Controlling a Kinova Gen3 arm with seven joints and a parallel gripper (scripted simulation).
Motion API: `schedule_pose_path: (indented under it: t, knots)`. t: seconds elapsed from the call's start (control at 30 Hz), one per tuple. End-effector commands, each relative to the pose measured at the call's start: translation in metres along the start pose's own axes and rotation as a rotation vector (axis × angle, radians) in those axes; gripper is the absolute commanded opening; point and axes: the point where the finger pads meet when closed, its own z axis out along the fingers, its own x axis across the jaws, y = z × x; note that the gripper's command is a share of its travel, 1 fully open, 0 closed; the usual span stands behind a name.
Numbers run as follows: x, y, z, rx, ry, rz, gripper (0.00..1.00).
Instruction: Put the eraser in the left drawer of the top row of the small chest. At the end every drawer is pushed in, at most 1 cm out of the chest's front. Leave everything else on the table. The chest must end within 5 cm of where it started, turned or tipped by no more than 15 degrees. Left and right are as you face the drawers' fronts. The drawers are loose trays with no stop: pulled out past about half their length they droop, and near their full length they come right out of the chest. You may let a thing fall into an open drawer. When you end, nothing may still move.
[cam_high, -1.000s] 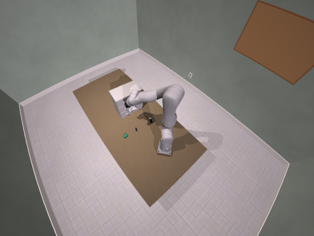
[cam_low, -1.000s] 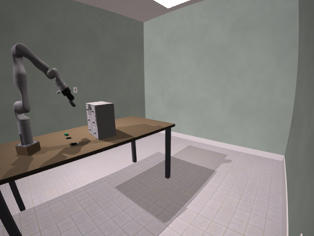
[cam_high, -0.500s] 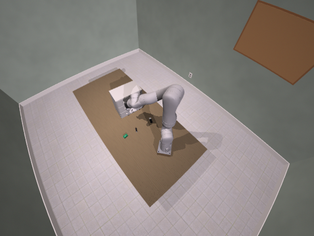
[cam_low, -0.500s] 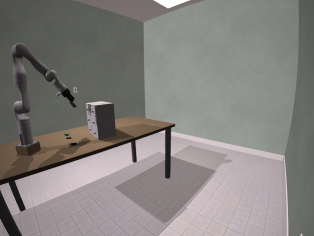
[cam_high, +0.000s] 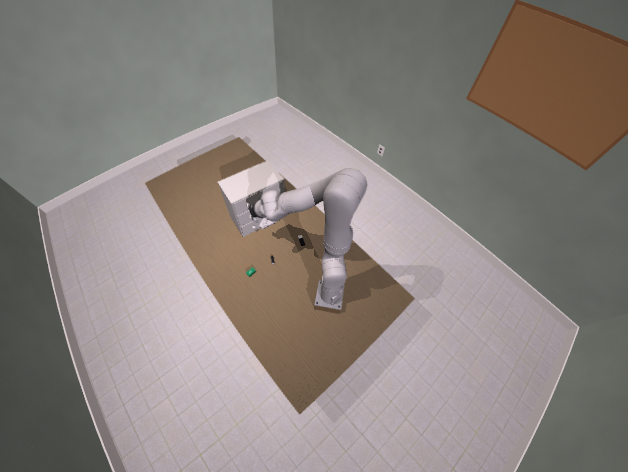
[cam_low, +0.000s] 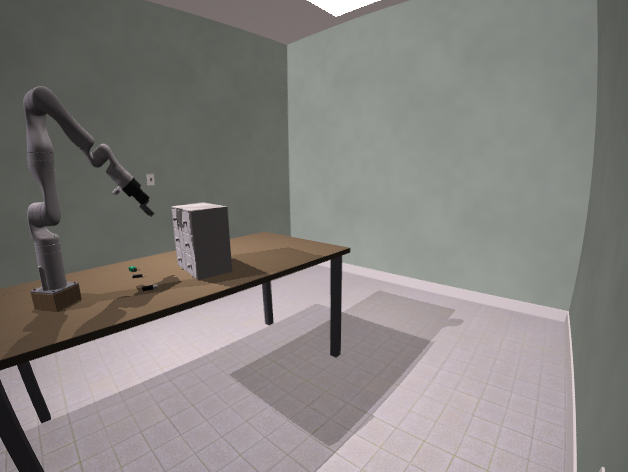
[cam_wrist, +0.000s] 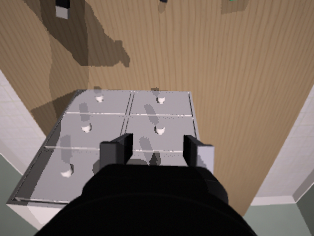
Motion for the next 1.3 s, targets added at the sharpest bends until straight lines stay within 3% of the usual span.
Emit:
schedule_pose_path:
  t: [0.0,1.27]
  knots:
    - [0.000,-0.002,0.001,-0.006,-0.002,-0.002,1.00]
    - [0.000,-0.003,0.012,-0.084,-0.001,-0.003,1.00]
